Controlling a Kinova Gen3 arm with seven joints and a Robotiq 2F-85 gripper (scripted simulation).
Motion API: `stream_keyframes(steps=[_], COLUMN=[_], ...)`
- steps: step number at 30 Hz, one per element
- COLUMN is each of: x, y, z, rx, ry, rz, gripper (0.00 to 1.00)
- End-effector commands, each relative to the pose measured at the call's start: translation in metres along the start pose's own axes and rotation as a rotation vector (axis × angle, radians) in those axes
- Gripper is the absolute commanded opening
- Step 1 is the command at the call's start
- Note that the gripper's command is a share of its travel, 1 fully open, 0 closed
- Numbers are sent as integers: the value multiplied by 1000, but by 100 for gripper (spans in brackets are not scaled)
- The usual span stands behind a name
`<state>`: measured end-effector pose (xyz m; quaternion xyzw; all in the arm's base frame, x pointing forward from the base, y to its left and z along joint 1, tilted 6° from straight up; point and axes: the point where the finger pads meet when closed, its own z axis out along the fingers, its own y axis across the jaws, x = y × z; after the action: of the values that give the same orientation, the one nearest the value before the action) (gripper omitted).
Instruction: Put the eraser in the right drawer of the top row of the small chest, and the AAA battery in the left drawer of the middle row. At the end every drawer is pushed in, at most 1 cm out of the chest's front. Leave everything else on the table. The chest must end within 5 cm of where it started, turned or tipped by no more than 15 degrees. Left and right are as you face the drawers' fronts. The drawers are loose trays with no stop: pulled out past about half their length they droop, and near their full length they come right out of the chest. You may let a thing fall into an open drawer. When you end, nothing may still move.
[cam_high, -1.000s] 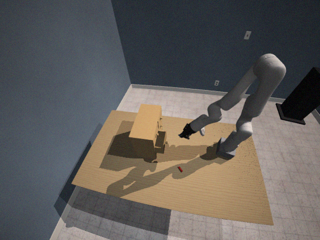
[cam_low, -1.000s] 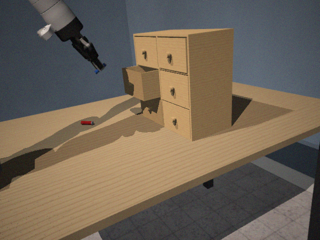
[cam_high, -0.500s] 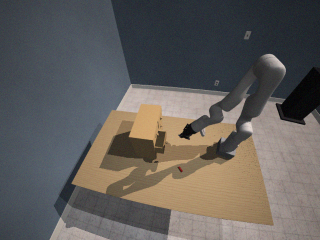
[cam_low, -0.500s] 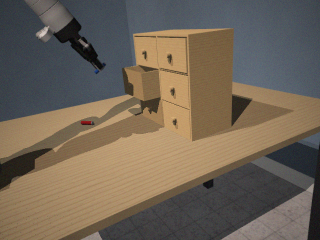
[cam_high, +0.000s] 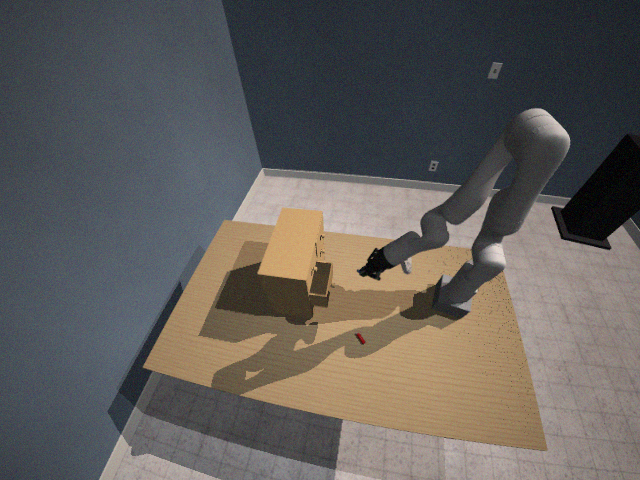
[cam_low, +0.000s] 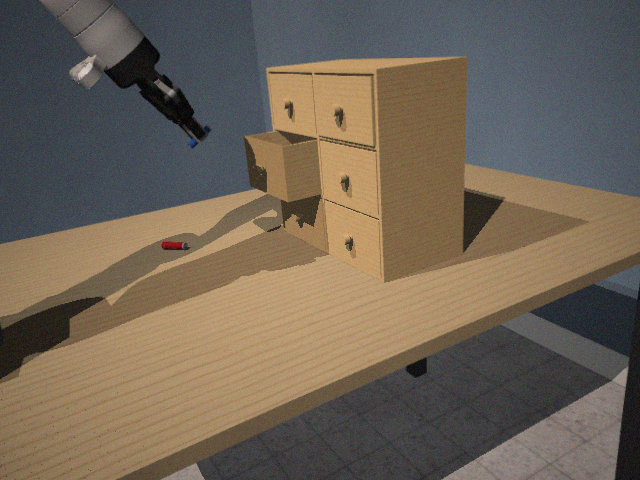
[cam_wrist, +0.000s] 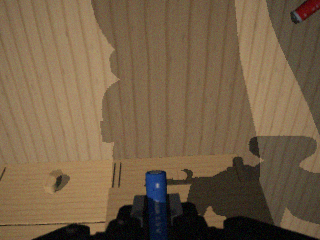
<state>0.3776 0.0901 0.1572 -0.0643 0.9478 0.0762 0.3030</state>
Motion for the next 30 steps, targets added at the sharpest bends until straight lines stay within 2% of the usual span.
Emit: stream_keyframes(steps=[1,30], x=[1,-2], y=[0,1], z=[0,1], rx=[-1,-2], ry=[-2,-10], rz=[-1,0], gripper=[5,5])
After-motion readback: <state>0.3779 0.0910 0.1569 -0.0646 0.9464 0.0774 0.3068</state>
